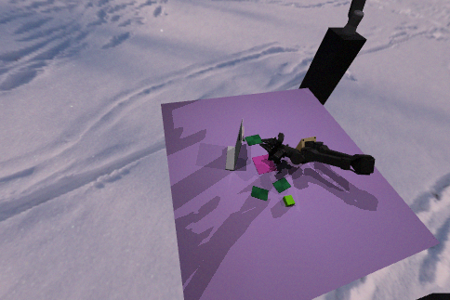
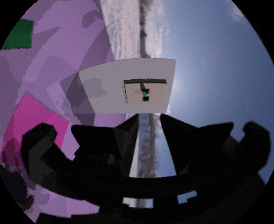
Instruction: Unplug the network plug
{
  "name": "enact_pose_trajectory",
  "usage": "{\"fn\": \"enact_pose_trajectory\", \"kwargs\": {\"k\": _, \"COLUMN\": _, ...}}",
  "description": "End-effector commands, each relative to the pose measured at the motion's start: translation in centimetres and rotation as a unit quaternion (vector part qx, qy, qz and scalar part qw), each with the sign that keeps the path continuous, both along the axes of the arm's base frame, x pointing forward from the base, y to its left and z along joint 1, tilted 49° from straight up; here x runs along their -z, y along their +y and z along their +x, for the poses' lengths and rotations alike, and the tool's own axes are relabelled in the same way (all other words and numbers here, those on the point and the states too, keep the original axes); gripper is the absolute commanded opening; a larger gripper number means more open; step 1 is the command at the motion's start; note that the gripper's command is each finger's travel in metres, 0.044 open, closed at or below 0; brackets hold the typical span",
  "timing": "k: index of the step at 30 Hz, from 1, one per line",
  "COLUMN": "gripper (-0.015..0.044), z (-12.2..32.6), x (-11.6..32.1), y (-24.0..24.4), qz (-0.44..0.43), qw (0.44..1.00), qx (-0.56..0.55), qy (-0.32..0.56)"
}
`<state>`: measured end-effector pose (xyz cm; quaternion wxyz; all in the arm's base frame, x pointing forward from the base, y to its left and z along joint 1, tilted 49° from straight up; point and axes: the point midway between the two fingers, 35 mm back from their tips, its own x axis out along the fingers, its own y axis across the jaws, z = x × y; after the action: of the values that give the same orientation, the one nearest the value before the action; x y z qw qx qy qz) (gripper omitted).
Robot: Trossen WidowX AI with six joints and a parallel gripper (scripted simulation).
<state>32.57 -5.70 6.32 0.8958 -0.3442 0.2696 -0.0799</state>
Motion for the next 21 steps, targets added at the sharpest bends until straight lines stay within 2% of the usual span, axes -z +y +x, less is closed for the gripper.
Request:
{"fn": "enact_pose_trajectory", "kwargs": {"k": 1, "gripper": 0.0156, "z": 1.3, "x": 0.3, "y": -0.2, "qz": -0.001, "qw": 1.000, "qx": -0.002, "qy": -0.001}}
{"fn": "enact_pose_trajectory", "kwargs": {"k": 21, "gripper": 0.0156, "z": 4.8, "x": 1.3, "y": -0.8, "qz": -0.001, "qw": 1.000, "qx": -0.002, "qy": -0.002}}
